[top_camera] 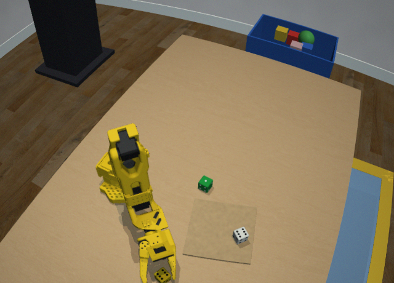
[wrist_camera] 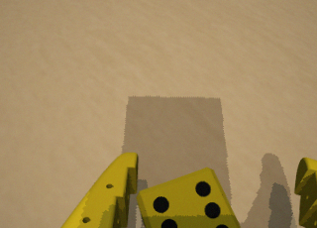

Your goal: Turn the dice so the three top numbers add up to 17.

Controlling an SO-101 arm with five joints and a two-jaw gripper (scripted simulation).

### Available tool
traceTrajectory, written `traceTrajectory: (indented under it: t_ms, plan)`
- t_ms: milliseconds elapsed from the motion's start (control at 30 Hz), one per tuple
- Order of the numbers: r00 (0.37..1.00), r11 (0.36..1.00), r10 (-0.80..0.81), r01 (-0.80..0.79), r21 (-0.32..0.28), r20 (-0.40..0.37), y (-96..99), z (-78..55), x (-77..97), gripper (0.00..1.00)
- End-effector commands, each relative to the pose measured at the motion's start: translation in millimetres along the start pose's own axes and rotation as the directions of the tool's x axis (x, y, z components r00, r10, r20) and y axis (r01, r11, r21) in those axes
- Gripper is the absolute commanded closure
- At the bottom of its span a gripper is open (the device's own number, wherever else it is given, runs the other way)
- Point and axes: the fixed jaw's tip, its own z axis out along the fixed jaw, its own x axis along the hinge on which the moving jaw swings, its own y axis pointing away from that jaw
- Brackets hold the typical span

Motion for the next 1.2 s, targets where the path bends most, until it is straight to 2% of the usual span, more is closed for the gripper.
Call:
traceTrajectory:
  t_ms: [0, 200, 267, 367, 433, 533, 667, 700, 867, 1167]
  plan:
    - [0.999, 0.999, 0.032, -0.032, 0.008, 0.042, -2.5, 1.6, -8.4, 0.67]
    - [0.966, 0.968, 0.251, -0.251, -0.013, 0.068, -1.5, -5.9, -8.8, 0.67]
    - [0.926, 0.929, 0.37, -0.368, -0.029, 0.08, -1.2, -10.4, -9.3, 0.67]
    - [0.833, 0.837, 0.547, -0.543, -0.061, 0.089, -0.9, -18.5, -10.6, 0.67]
    - [0.833, 0.837, 0.547, -0.543, -0.061, 0.089, -0.9, -18.5, -10.6, 0.67]
    - [0.695, 0.7, 0.714, -0.707, -0.1, 0.089, -1.0, -27.1, -12.5, 0.67]
    - [0.522, 0.527, 0.85, -0.838, -0.141, 0.074, -1.4, -36.7, -15.1, 0.67]
    - [0.506, 0.511, 0.86, -0.848, -0.141, 0.069, -1.5, -38.5, -15.6, 0.67]
    - [0.509, 0.512, 0.859, -0.85, -0.12, 0.055, -1.8, -42.2, -14.8, 0.67]
    - [0.51, 0.512, 0.859, -0.85, -0.119, 0.054, -1.8, -42.3, -14.6, 0.67]
